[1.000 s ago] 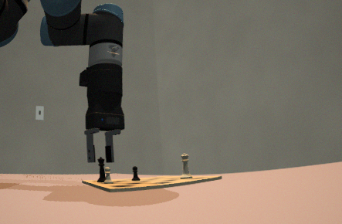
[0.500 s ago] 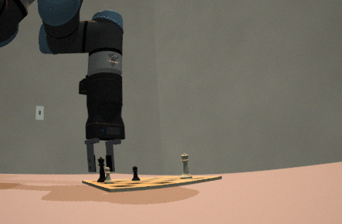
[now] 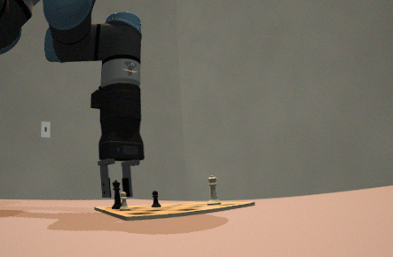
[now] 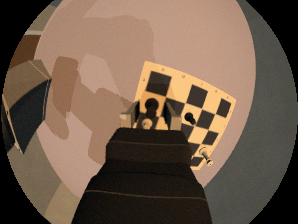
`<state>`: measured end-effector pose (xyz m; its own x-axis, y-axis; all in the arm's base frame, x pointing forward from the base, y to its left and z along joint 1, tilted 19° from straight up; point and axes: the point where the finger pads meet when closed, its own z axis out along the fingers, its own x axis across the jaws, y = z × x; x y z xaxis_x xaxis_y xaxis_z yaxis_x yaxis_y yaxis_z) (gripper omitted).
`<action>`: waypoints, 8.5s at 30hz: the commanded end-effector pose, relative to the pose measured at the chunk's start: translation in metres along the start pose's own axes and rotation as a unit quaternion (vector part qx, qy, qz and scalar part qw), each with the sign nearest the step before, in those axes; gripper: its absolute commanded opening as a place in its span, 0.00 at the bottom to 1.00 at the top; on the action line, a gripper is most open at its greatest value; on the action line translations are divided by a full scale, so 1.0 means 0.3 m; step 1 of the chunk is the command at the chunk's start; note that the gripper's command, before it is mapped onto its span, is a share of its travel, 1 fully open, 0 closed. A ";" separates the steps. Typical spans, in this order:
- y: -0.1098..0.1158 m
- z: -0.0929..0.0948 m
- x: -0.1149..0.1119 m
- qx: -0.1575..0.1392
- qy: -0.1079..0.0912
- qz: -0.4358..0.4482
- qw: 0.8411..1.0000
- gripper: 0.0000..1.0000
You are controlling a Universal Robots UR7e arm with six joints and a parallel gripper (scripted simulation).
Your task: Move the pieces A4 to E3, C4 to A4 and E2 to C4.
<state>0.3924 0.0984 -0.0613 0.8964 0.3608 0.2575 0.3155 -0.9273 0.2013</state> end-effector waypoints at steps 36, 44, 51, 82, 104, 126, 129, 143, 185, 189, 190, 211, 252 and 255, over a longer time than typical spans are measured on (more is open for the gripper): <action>0.002 0.000 0.001 0.000 0.001 0.000 1.000 0.00; 0.002 0.000 0.001 0.000 0.001 0.000 1.000 0.00; 0.002 0.000 0.001 0.000 0.001 0.000 1.000 0.00; -0.002 -0.153 0.000 0.000 0.001 -0.001 1.000 0.00; 0.003 -0.314 0.008 -0.001 0.003 0.000 1.000 0.00; 0.004 -0.335 0.005 0.000 0.001 0.001 1.000 0.00; 0.064 -0.332 0.051 0.000 0.001 0.026 1.000 0.00; 0.309 -0.335 0.196 0.000 0.001 0.116 0.993 0.00; 0.308 -0.064 0.199 -0.001 0.002 0.115 0.993 0.00; 0.308 -0.034 0.199 -0.001 0.002 0.115 0.993 0.00; 0.308 -0.029 0.199 -0.001 0.002 0.115 0.993 0.00; 0.306 -0.016 0.196 0.000 0.001 0.115 0.993 0.00; 0.306 -0.003 0.196 0.000 0.001 0.115 0.993 0.00; 0.305 -0.001 0.195 0.000 0.001 0.115 0.993 0.00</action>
<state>0.4720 0.0357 -0.0272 0.9452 0.1394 0.2951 0.1027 -0.9853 0.1365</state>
